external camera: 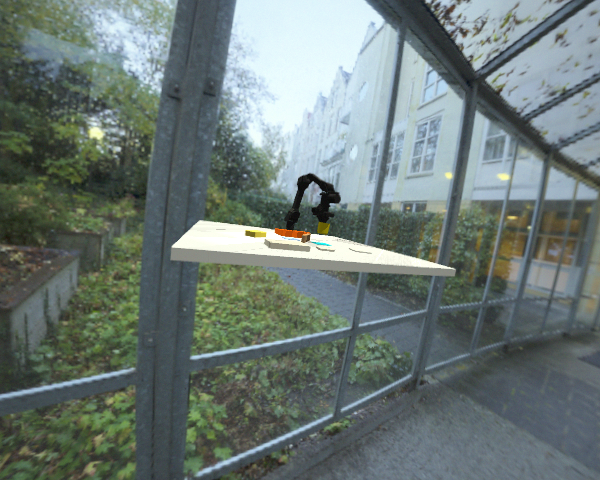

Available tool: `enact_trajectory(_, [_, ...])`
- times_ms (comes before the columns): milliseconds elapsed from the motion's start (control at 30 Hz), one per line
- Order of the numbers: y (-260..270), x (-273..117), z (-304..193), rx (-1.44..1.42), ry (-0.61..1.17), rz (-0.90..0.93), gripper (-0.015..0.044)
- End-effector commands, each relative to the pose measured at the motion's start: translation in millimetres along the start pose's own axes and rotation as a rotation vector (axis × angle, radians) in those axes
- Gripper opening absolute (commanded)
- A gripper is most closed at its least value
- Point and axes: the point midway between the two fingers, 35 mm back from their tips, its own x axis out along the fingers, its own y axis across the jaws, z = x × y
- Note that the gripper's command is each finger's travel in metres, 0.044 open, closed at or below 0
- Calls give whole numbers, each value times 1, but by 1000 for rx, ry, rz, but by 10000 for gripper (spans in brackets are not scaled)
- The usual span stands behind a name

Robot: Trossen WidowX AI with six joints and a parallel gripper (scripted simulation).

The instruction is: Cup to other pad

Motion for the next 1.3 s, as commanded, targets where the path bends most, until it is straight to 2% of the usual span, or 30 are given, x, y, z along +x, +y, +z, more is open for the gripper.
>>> enact_trajectory(0, [0, 6, -1, 4, 3, -1, 0])
enact_trajectory(1267, [0, 55, -1, 0, 0, 0, 0])
